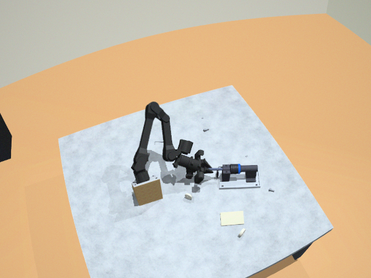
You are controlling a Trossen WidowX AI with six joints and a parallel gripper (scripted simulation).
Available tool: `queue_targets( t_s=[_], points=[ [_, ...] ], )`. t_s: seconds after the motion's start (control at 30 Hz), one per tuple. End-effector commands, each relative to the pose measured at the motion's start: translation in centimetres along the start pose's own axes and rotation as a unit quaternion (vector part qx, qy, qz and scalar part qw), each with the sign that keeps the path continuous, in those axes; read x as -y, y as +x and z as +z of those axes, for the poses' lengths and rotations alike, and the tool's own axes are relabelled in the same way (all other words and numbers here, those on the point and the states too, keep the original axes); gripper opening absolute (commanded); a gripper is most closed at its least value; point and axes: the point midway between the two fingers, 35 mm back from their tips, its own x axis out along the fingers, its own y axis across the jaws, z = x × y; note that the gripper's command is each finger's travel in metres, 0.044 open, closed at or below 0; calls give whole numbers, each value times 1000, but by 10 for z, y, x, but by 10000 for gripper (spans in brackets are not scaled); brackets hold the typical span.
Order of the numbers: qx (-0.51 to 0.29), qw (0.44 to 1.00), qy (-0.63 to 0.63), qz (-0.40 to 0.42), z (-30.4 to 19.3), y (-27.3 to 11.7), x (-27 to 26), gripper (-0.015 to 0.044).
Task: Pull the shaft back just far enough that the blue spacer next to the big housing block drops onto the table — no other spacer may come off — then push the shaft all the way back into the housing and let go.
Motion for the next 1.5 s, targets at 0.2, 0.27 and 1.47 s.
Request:
queue_targets(
  t_s=[0.2,0.27,1.47],
  points=[
    [0,1000,2,-1,1,-2,0,0],
    [0,1000,2,-1,1,-2,0,0],
    [0,1000,2,-1,3,-5,0,0]
  ],
)
